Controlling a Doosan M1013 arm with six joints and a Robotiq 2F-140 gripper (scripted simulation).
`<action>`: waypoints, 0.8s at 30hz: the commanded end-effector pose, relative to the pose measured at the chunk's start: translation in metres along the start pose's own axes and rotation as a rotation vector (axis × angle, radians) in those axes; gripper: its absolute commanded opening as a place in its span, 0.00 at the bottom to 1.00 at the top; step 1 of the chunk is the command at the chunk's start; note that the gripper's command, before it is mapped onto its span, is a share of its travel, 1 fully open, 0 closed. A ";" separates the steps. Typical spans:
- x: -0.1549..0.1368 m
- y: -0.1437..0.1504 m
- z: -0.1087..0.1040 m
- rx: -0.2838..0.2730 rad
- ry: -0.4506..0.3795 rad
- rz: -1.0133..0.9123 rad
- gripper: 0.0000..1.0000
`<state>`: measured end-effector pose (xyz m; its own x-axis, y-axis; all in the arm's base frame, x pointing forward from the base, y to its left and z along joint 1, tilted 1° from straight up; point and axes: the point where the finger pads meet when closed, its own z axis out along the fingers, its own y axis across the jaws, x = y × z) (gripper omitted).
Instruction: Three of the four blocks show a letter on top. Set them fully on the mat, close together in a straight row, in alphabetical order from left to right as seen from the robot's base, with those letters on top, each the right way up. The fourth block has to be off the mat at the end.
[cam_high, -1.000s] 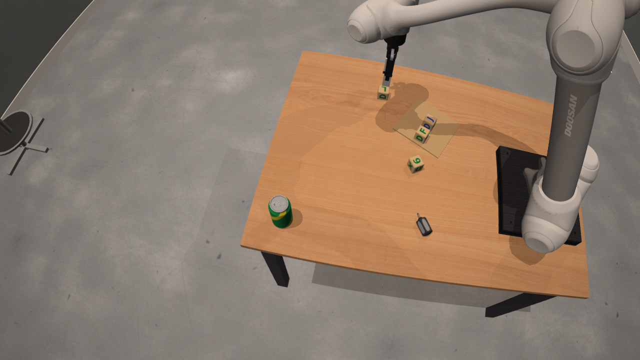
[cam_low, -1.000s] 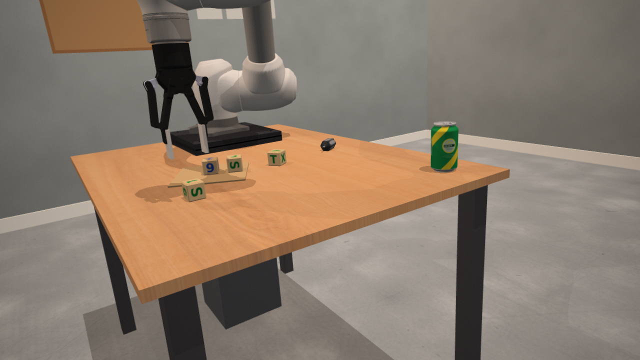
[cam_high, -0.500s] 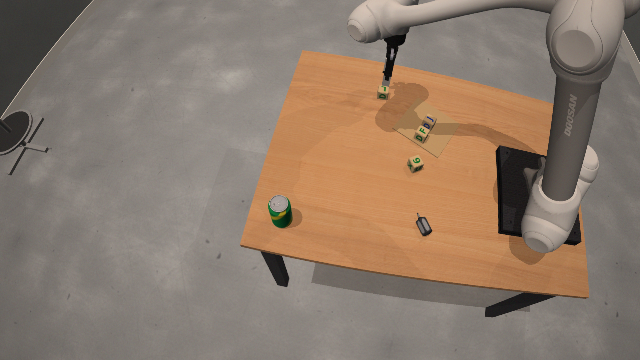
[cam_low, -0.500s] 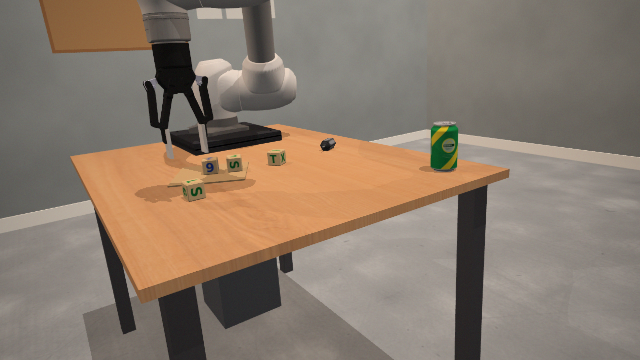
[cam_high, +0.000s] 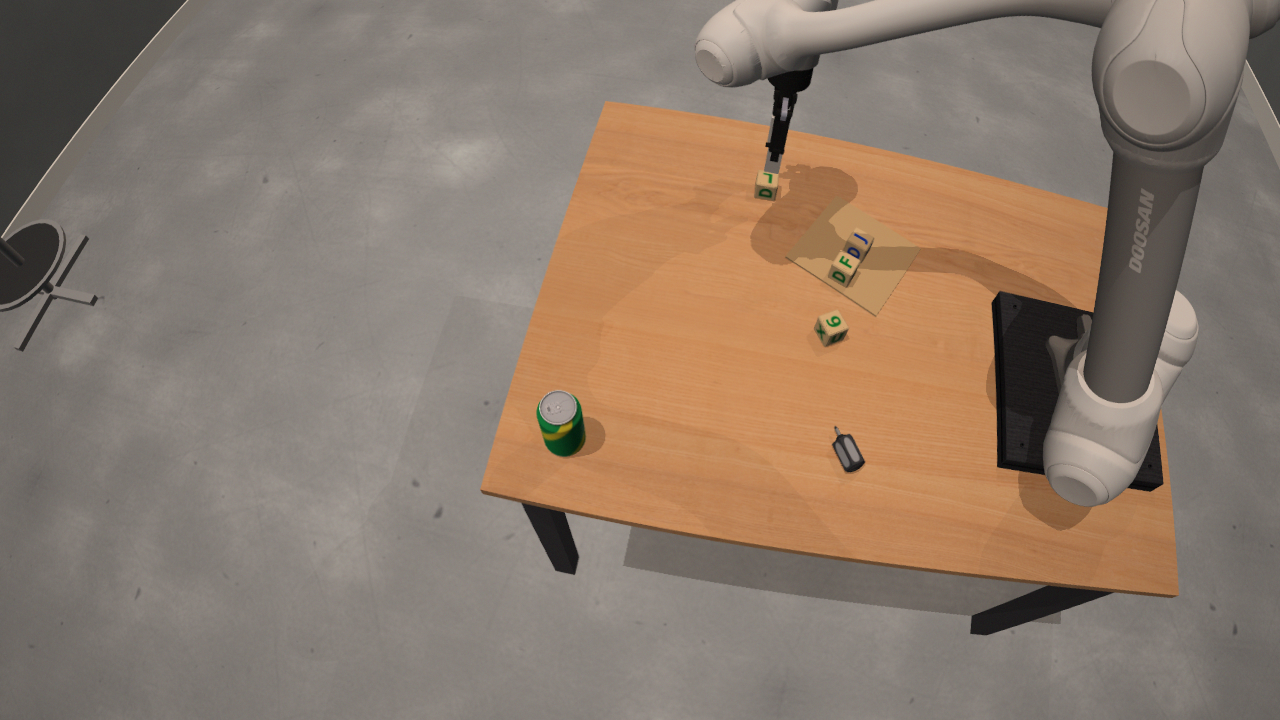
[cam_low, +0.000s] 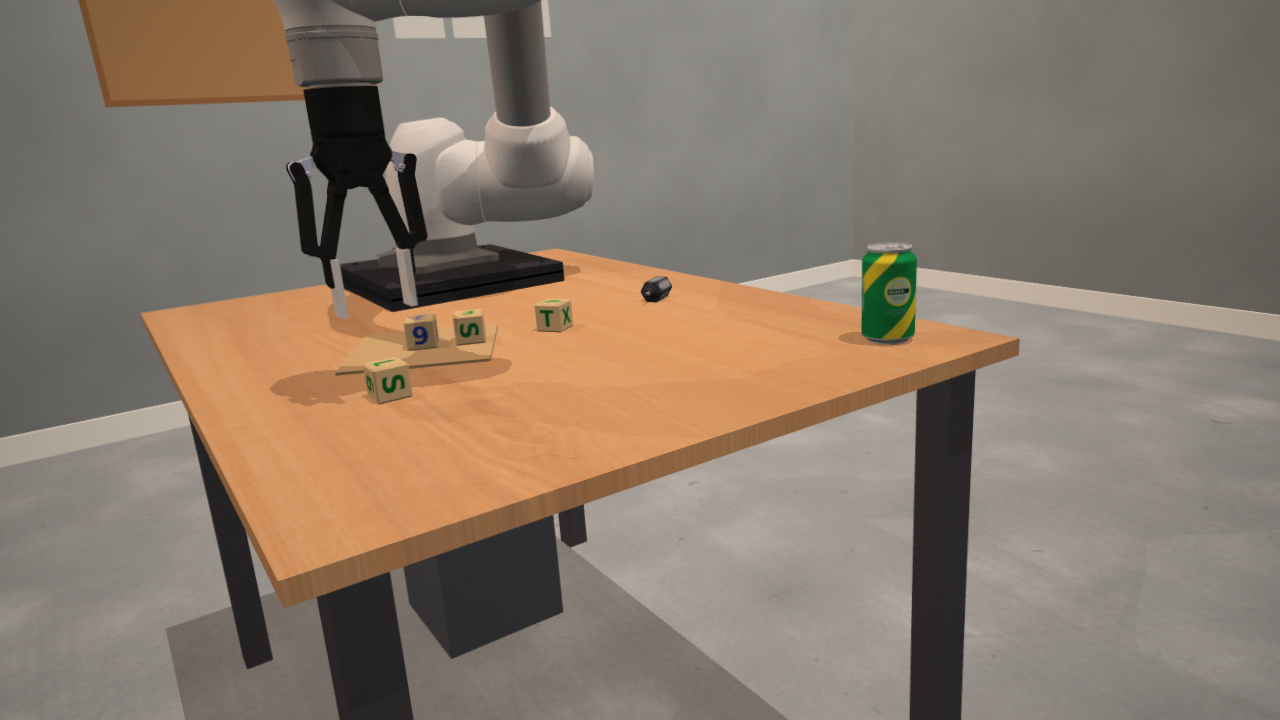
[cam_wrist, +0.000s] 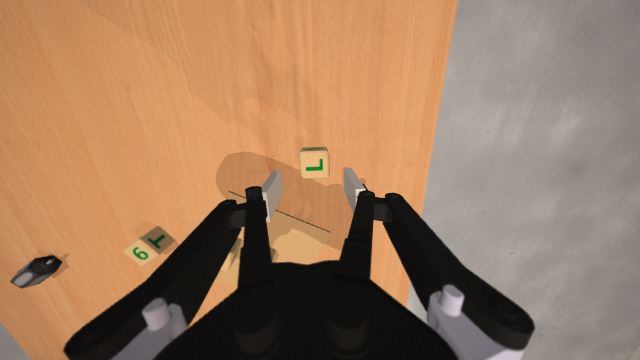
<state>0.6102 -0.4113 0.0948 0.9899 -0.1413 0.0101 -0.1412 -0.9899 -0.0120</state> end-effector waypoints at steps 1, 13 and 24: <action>0.000 0.000 -0.001 0.000 0.002 0.000 0.53; 0.000 0.000 0.007 0.000 0.001 0.000 0.53; 0.001 0.000 0.019 0.000 0.001 0.000 0.53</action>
<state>0.6104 -0.4114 0.0774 0.9900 -0.1408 0.0101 -0.1407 -0.9900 -0.0123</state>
